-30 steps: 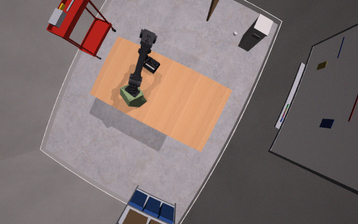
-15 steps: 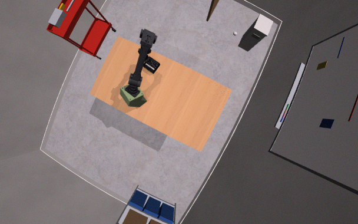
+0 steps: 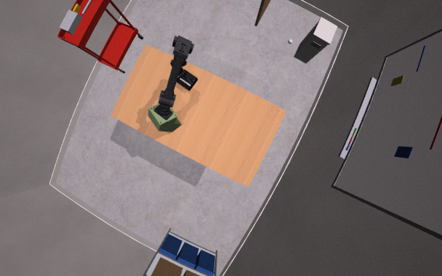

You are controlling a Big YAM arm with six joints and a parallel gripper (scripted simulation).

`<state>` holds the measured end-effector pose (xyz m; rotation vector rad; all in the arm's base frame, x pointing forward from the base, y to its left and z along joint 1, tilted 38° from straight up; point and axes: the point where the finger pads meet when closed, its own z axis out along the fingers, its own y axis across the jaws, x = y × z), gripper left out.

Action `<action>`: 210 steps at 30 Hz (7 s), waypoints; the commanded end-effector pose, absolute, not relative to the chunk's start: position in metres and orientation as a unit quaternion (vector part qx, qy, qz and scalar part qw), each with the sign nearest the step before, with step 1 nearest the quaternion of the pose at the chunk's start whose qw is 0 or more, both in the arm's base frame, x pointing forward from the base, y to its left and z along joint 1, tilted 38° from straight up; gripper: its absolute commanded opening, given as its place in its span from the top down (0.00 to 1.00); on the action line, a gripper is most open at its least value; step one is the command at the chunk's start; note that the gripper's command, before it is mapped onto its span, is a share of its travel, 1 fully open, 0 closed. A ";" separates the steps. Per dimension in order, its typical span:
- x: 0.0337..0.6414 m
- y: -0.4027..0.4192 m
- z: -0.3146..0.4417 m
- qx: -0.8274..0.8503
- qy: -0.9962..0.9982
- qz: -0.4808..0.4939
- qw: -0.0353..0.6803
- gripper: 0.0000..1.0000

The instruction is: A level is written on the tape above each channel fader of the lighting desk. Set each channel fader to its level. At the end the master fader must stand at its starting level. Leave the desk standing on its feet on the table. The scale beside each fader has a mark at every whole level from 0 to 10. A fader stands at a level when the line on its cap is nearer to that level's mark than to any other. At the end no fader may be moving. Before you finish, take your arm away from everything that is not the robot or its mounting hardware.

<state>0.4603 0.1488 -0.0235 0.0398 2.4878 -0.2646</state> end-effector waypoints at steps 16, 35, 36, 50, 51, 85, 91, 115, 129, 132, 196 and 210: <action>0.458 0.153 -0.031 0.011 0.944 -0.101 0.314 1.00; 0.473 0.145 -0.035 0.015 0.943 -0.102 0.317 1.00; 0.473 0.145 -0.035 0.015 0.943 -0.102 0.316 1.00; 0.470 0.144 -0.038 0.014 0.944 -0.104 0.313 1.00; 0.470 0.144 -0.038 0.014 0.944 -0.104 0.313 1.00; 0.478 0.143 -0.032 0.013 0.945 -0.106 0.308 1.00; 0.481 0.143 -0.030 0.013 0.945 -0.106 0.308 1.00; 0.487 0.144 -0.025 0.014 0.944 -0.105 0.312 1.00; 0.487 0.144 -0.025 0.014 0.944 -0.105 0.311 1.00; 0.487 0.144 -0.025 0.014 0.944 -0.105 0.311 1.00; 0.500 0.146 -0.015 0.015 0.943 -0.103 0.315 1.00; 0.500 0.146 -0.015 0.015 0.943 -0.103 0.315 1.00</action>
